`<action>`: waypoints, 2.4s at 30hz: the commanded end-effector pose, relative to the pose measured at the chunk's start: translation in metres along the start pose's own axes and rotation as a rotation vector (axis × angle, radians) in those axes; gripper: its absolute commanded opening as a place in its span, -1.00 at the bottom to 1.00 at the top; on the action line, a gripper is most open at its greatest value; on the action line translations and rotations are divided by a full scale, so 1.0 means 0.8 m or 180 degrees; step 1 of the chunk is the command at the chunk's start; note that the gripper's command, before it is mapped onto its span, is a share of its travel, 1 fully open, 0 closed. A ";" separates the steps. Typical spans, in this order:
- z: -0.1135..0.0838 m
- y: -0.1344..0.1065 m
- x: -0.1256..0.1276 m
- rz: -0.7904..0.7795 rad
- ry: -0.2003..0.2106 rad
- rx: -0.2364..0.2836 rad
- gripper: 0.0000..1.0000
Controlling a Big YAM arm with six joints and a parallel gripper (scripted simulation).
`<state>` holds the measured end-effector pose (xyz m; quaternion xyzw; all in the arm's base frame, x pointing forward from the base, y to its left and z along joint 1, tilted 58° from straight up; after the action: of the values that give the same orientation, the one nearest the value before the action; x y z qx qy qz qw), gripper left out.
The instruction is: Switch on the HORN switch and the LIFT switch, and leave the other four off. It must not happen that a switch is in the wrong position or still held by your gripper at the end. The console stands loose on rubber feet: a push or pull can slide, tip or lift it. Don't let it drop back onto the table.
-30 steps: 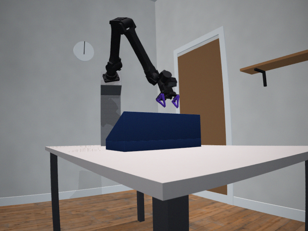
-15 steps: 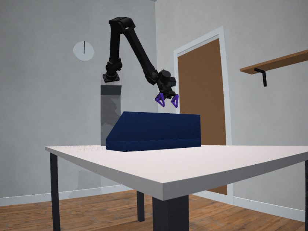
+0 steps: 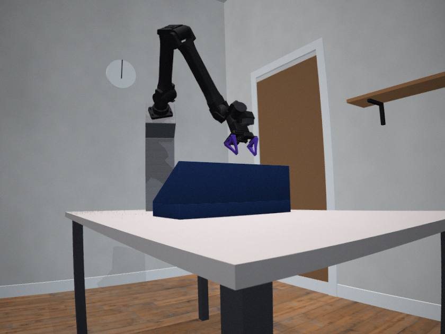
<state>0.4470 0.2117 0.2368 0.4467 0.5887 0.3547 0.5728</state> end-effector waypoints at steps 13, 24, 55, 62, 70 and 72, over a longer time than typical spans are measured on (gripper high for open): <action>-0.002 0.004 -0.002 -0.0023 0.0009 -0.0018 1.00; -0.002 0.004 -0.003 -0.0023 0.0009 -0.0018 1.00; -0.004 0.001 -0.095 -0.0017 -0.0029 -0.0037 1.00; -0.003 -0.007 -0.090 -0.0036 0.0020 -0.0001 1.00; -0.002 -0.003 -0.093 -0.0021 -0.0001 -0.0025 1.00; -0.002 -0.003 -0.093 -0.0021 -0.0001 -0.0025 1.00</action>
<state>0.4424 0.1427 0.2566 0.4465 0.5890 0.3544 0.5728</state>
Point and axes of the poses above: the point where the finger pads meet when closed, its own z axis out along the fingers, its own x axis across the jaws, y = z × x, the point moved 10 cm from there along -z, back along the fingers, and after that the axes turned 5 degrees about -z, right-handed, at the moved point
